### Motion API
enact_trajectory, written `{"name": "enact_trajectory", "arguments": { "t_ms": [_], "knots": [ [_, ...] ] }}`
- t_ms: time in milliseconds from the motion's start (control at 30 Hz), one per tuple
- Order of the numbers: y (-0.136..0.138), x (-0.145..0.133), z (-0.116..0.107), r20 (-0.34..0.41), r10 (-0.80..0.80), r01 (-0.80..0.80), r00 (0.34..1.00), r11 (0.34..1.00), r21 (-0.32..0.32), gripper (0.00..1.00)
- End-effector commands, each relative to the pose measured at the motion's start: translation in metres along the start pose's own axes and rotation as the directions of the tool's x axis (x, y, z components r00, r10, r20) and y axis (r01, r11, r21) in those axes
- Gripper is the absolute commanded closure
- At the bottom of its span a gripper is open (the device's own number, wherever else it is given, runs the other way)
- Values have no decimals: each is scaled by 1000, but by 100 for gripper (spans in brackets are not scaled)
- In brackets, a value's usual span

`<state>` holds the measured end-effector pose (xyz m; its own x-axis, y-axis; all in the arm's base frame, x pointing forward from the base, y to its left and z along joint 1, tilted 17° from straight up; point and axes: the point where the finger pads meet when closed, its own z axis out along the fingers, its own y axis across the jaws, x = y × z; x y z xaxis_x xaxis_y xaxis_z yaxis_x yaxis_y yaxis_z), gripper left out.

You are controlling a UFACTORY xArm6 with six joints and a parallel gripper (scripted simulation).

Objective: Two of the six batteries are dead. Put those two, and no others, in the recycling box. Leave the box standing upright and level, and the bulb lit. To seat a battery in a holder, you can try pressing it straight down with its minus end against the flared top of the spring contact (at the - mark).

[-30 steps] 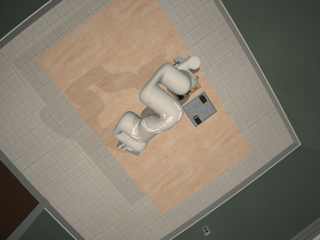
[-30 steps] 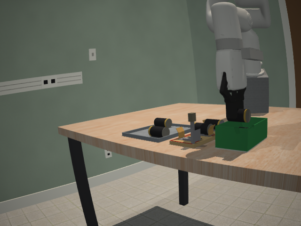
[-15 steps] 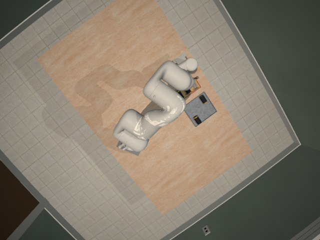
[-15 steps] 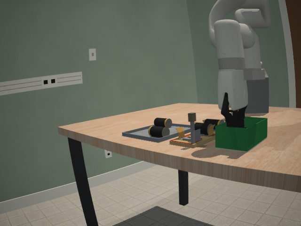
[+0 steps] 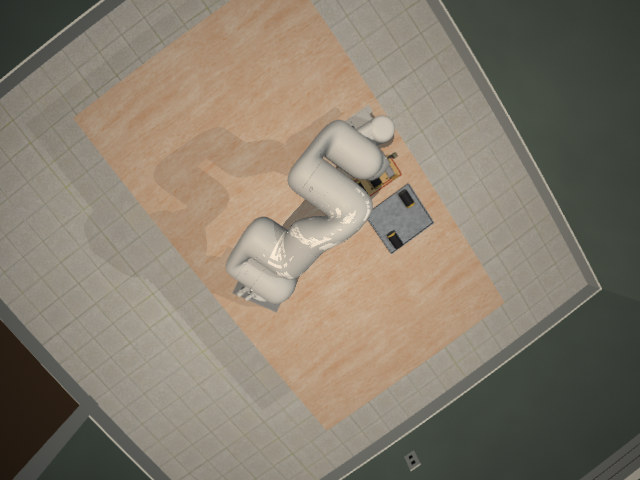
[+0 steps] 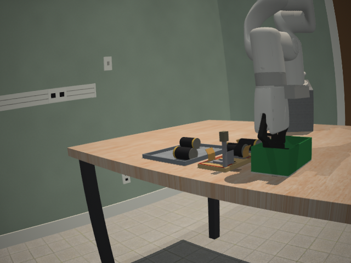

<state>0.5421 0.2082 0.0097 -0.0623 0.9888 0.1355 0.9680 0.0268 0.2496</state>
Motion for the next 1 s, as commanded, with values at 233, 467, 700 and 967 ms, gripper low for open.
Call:
{"name": "enact_trajectory", "arguments": {
  "t_ms": [233,467,700,967],
  "knots": [
    [2,1,-1,-1,0,0,1000,1000,-4,49],
    [2,1,-1,-1,0,0,1000,1000,-4,49],
    [2,1,-1,-1,0,0,1000,1000,-4,49],
    [2,1,-13,-1,0,0,1000,1000,-4,49]
  ]
}}
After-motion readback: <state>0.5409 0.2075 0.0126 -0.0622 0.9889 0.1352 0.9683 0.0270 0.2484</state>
